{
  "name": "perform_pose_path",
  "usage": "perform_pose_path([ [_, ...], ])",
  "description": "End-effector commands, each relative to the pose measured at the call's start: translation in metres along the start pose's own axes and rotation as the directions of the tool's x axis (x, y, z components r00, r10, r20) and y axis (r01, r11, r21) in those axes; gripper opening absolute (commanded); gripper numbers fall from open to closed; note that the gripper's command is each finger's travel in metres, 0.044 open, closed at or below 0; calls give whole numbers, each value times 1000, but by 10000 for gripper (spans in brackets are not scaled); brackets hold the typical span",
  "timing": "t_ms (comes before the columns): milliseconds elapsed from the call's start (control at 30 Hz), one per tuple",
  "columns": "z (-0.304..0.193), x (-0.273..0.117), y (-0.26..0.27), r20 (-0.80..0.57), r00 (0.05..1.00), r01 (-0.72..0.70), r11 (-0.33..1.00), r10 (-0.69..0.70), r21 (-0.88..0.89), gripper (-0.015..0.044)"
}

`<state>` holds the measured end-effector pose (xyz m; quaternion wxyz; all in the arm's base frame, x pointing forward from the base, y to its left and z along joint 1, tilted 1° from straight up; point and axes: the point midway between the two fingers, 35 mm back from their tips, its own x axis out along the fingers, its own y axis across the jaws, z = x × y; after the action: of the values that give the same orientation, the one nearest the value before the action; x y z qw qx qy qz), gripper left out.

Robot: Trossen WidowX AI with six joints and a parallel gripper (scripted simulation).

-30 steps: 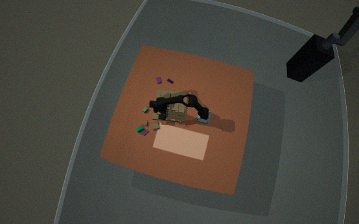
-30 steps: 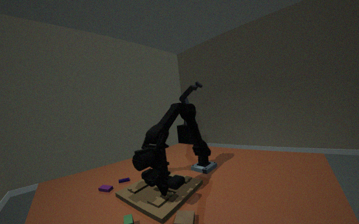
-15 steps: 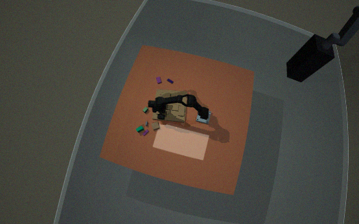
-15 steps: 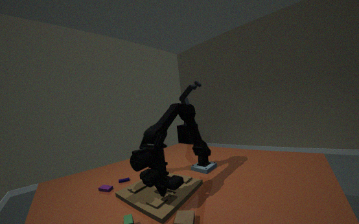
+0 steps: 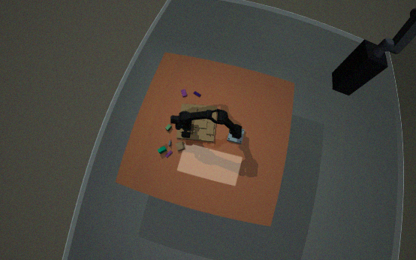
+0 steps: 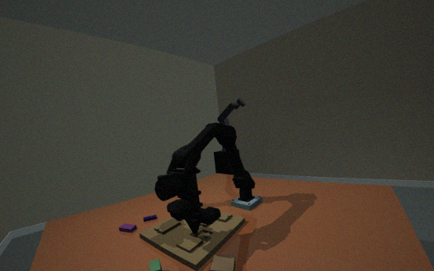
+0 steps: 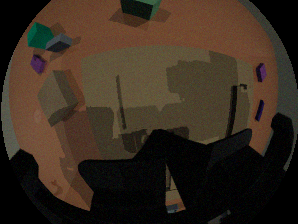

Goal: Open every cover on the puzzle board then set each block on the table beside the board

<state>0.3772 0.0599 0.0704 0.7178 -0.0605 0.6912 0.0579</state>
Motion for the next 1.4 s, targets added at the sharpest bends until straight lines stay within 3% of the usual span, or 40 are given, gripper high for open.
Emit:
perform_pose_path([
  [0, 3, -9, 1, 10, 1000, -6, 1000, 6, 4, 0],
  [567, 1, -22, -1, 0, 1000, 0, 1000, 0, 14, 0],
  [733, -22, -29, -1, 1, 1000, -1, 938, 1, 345, 0],
  [900, -49, -33, -2, 1, 1000, -3, 733, 3, 681, 0],
  [1067, -78, -35, -2, 1, 1000, -3, 414, 4, 910, 0],
  [1233, -105, -34, -3, 1, 1000, -1, 46, 6, 999, 0],
  [1367, -109, -33, -3, 1, 1000, -1, -4, 6, 1000, 0],
])
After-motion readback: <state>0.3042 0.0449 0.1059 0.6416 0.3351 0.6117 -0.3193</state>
